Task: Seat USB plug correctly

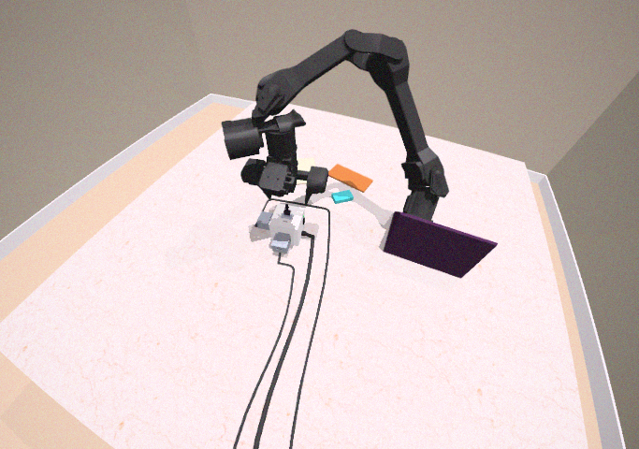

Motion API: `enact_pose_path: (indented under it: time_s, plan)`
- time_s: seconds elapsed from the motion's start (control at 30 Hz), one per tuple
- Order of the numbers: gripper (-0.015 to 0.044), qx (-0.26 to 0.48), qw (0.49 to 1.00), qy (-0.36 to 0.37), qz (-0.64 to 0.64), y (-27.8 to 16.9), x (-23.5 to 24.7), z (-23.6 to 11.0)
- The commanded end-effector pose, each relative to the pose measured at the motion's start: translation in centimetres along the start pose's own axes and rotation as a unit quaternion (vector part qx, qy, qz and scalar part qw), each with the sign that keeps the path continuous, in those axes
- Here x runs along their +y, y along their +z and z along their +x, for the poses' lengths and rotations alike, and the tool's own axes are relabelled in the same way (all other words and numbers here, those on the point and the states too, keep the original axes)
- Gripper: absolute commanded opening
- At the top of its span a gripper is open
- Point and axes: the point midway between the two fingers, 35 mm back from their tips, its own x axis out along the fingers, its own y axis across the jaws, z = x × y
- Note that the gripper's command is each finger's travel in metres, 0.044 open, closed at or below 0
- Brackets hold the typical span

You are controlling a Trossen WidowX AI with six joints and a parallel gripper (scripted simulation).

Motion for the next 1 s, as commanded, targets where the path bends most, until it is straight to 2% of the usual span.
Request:
enact_pose_path:
  time_s: [0.0, 0.97]
  plan:
    - [0.044, -0.007, 1.0, -0.003, 0.012, -0.3, -0.3, -0.3]
    - [0.044, -0.007, 1.0, -0.003, 0.012, -0.2, -0.4, 2.1]
